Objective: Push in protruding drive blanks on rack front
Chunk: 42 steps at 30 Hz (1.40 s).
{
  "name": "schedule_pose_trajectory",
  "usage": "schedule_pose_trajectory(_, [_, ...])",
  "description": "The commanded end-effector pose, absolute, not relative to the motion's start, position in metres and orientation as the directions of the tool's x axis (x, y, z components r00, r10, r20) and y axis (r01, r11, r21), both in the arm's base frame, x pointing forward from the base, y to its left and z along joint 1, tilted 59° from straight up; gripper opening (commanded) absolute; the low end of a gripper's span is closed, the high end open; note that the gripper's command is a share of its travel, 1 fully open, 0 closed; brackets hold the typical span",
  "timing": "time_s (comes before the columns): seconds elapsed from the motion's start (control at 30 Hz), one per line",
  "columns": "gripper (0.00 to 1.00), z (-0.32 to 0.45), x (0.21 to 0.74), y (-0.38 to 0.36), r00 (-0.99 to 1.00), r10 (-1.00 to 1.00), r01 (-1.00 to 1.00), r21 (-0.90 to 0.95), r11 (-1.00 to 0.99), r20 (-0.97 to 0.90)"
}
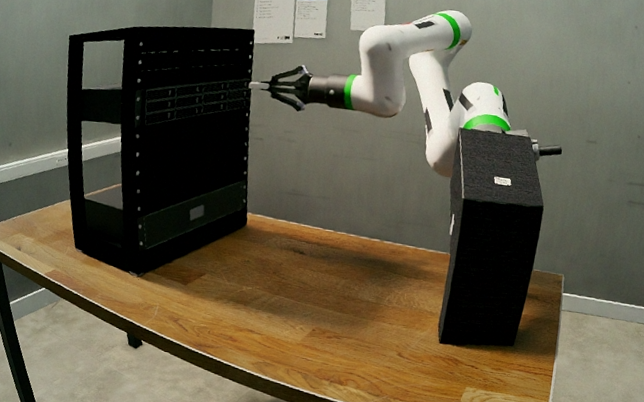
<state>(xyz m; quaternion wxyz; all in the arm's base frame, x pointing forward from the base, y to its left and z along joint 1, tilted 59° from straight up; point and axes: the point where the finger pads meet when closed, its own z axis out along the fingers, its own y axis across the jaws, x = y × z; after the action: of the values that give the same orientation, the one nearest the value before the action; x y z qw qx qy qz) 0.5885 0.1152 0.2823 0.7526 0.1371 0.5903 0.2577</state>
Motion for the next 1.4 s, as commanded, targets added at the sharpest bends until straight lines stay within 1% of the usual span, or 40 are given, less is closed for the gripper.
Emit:
schedule_pose_trajectory(0.0, [0.10, 0.283, 0.588, 0.116, 0.170, 0.550, -0.227, 0.511, 0.829, -0.817])
schedule_pose_trajectory(1.37, [0.10, 0.288, 0.608, 0.118, 0.170, 0.550, -0.227, 0.511, 0.829, -0.818])
